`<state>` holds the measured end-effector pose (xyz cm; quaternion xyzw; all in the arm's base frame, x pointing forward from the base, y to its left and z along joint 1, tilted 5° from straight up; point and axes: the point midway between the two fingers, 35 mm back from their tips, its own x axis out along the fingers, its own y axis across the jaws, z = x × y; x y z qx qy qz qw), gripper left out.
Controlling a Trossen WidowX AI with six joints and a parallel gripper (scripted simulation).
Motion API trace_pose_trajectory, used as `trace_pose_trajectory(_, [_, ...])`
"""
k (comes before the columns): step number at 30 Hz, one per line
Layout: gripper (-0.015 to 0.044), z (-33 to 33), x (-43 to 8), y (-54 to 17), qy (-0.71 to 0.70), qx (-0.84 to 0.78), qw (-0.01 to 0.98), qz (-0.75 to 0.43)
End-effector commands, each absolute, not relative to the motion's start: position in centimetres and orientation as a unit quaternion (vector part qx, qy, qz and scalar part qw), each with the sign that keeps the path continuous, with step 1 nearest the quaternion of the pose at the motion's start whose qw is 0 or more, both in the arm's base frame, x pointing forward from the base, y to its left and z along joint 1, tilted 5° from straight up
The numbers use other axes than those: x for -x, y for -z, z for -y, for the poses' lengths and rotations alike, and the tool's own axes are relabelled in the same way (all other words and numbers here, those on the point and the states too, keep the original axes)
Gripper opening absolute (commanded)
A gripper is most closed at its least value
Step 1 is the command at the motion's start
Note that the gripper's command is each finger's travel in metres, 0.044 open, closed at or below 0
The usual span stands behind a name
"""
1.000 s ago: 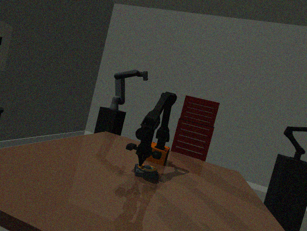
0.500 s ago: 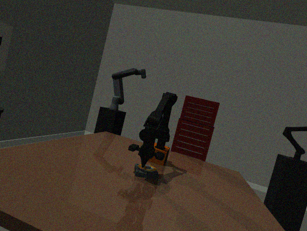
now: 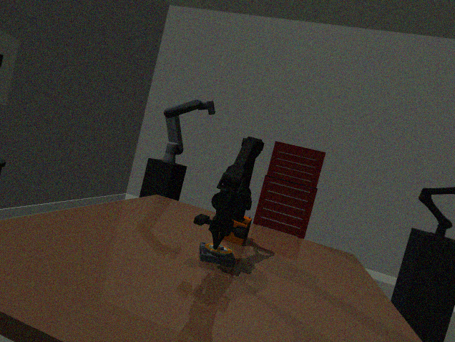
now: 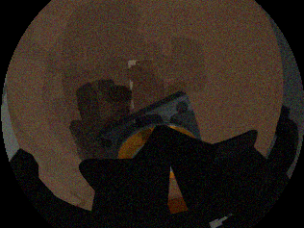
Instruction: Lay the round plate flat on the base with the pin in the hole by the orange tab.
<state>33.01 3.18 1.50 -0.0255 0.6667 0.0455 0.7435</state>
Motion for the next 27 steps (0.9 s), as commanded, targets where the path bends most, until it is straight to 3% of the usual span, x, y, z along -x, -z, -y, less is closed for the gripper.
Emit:
trace_pose_trajectory(1, [0.0, -3.6, -32.9, -1.6, -0.045, 0.024, 0.744, -0.667])
trace_pose_trajectory(15, [0.0, -3.6, -31.9, -5.7, -0.045, 0.024, 0.744, -0.667])
trace_pose_trajectory(27, [0.0, -3.6, -32.1, -4.9, -0.046, 0.025, 0.743, -0.668])
